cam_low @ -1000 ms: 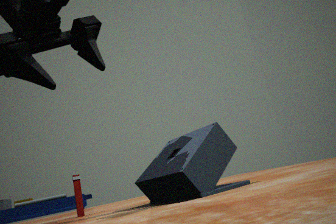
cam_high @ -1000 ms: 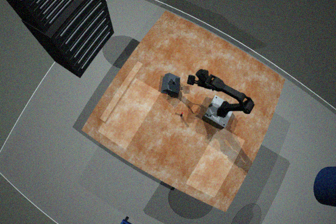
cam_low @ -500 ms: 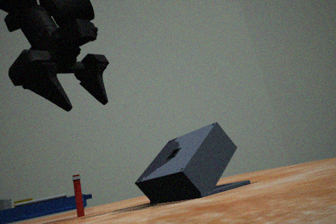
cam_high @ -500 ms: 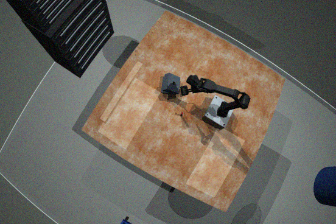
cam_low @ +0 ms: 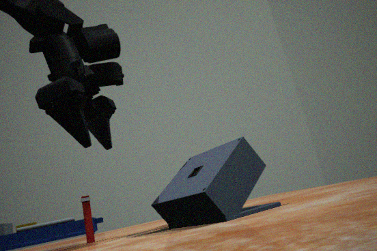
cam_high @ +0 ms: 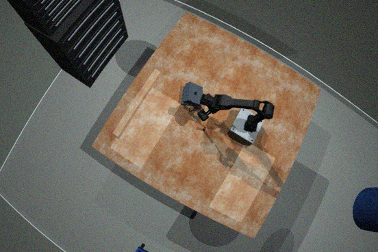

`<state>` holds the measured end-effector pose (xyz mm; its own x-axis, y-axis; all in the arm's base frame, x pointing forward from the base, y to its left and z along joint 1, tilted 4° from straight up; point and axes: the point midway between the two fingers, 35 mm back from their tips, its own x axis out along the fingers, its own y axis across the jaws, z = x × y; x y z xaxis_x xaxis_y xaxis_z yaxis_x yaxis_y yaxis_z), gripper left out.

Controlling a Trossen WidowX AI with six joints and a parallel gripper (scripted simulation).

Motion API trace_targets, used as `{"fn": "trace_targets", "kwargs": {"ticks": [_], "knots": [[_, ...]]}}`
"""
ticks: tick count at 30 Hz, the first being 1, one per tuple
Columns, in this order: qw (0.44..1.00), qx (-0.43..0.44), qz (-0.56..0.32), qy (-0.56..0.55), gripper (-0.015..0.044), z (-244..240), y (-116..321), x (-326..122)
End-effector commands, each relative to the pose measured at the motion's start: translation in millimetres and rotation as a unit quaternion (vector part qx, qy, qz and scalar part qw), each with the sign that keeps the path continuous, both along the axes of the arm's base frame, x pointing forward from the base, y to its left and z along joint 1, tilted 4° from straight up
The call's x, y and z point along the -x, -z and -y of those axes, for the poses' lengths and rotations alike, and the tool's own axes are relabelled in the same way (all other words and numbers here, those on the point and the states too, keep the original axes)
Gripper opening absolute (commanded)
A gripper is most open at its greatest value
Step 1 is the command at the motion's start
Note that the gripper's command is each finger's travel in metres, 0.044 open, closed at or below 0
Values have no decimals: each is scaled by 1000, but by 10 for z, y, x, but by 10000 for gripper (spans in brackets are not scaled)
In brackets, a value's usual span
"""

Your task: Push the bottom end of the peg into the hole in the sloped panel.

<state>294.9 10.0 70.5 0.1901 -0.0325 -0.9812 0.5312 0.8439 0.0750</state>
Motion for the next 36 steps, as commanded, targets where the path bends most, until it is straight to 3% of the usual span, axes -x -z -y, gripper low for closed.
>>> {"fn": "trace_targets", "kwargs": {"ticks": [1, 19, 36], "knots": [[999, -1, -23, -48, 440, -149, 80, 8], [957, 1, -114, -266, 440, -835, 426, 151], [955, 2, -118, -274, 440, -864, 611, 152]]}}
